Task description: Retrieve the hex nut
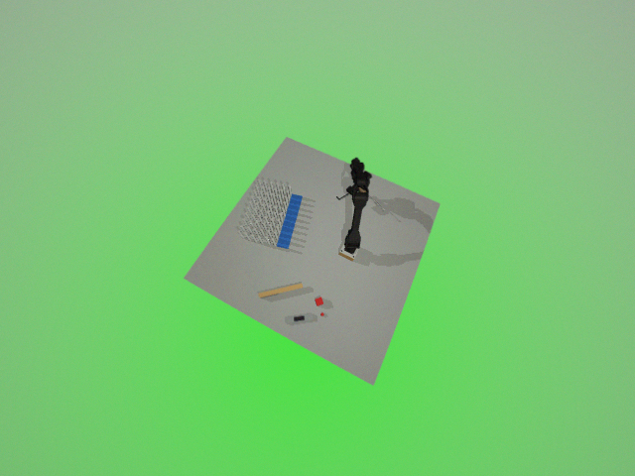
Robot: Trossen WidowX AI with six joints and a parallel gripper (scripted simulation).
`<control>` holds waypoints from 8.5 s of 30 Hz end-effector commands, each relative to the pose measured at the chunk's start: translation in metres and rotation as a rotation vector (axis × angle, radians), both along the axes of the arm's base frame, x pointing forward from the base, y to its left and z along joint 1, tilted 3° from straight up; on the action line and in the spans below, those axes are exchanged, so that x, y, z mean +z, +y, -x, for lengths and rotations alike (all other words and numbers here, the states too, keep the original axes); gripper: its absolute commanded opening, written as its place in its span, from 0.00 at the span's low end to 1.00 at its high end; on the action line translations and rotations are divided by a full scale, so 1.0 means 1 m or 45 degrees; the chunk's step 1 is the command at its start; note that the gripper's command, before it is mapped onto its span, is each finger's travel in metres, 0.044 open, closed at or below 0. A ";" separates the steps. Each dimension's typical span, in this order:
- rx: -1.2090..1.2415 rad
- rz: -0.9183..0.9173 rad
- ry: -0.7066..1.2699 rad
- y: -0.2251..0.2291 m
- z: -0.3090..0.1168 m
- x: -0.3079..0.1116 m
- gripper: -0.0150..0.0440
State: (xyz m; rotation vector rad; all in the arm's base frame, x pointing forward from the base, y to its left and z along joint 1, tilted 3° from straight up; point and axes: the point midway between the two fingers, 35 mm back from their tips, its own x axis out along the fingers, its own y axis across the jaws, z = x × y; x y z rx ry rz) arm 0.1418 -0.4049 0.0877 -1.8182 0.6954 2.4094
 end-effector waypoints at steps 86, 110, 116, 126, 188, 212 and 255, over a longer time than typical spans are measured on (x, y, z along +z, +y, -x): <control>2.871 -0.443 0.077 0.208 -0.118 0.095 0.25; 3.925 -0.259 0.167 0.286 -0.129 0.093 0.25; 4.182 -0.161 0.200 0.306 -0.129 0.092 0.25; 4.597 0.067 0.268 0.337 -0.126 0.091 0.25; 4.774 0.209 0.310 0.346 -0.140 -0.065 0.25; 4.771 0.212 0.308 0.351 -0.159 -0.065 0.25; 4.770 0.220 0.308 0.361 -0.190 -0.064 0.25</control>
